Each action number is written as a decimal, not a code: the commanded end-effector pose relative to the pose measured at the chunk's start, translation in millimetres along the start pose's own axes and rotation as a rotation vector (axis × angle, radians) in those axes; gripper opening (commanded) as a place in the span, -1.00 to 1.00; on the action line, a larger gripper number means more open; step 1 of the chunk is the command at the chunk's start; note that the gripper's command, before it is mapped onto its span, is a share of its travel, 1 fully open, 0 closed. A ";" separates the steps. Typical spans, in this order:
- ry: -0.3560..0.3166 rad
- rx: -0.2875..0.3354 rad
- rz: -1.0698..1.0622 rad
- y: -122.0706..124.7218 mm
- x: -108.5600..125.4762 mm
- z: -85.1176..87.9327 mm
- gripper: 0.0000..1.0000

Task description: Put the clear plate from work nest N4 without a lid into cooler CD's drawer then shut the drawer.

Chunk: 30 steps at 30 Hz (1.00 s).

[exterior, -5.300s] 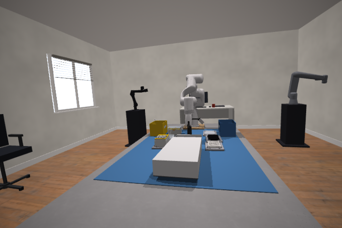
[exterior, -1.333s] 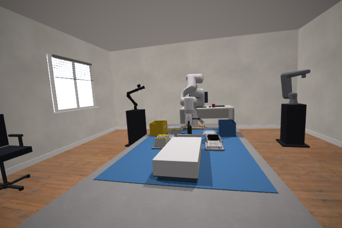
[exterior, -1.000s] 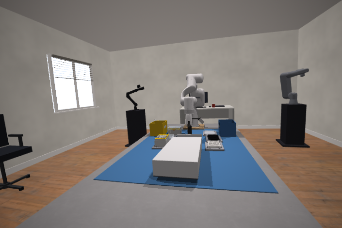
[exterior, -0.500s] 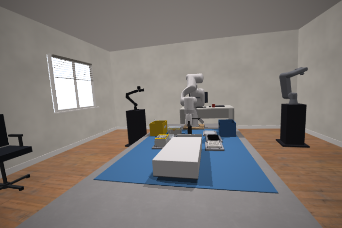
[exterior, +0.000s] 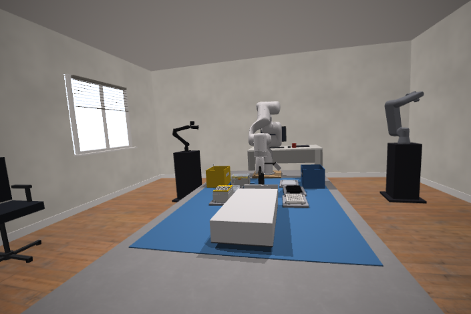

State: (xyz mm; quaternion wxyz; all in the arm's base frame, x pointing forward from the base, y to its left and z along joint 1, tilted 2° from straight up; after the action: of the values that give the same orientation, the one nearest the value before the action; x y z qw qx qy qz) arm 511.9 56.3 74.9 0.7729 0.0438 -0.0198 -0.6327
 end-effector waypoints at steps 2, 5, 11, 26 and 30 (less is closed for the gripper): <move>0.008 -0.069 -0.002 -25.0 -2.0 -21.7 -0.58; 0.008 -0.069 -0.002 -25.0 -2.0 -21.7 -0.58; 0.008 -0.069 -0.002 -29.9 -2.5 -21.4 -0.58; 0.008 -0.069 -0.002 -30.1 -2.6 -21.4 -0.58; 0.008 -0.069 -0.002 -30.1 -2.6 -21.4 -0.58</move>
State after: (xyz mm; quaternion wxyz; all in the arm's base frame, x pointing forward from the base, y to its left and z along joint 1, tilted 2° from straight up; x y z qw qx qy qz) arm 491.8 54.8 59.3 0.7735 0.0276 -0.0030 -0.6331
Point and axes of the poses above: the point where the finger pads meet when closed, its own z axis back along the fingers, its own y axis across the jaws, x = y × z, the point moved 1 cm from there along z, back along the fingers, and after that the axes turned 6 degrees about z, right-handed, at the moved point
